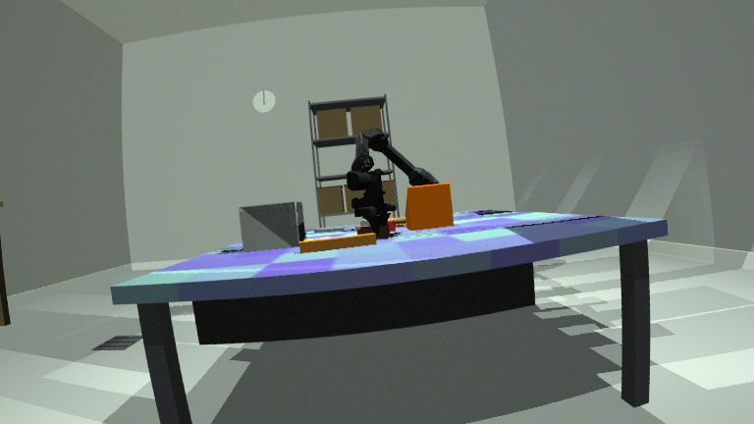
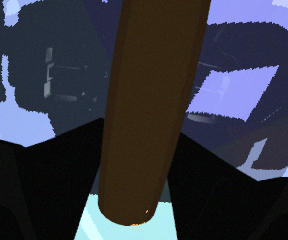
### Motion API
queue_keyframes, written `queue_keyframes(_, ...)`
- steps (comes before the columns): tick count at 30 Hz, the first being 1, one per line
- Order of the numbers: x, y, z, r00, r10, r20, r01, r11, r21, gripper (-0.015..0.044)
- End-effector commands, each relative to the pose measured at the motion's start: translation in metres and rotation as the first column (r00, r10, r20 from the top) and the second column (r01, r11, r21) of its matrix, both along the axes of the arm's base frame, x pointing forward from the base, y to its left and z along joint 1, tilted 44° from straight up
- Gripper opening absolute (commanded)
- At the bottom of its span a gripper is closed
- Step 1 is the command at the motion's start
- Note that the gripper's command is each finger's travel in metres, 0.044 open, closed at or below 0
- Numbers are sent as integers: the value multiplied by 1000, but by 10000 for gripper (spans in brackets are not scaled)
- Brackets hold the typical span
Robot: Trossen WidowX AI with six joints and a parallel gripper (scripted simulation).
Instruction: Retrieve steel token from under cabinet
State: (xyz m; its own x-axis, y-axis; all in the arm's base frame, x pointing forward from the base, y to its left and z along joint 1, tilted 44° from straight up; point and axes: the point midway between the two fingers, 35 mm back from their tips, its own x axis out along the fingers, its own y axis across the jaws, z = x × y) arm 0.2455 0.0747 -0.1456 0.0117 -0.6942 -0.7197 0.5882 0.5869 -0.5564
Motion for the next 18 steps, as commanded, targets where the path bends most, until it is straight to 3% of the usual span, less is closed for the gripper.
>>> queue_keyframes(1, 1, 7, -2, 1000, 7, 1, -7, 1000, 9, 0)
queue_keyframes(18, 1, 21, -15, 1000, 7, 2, -7, 1000, 10, 0)
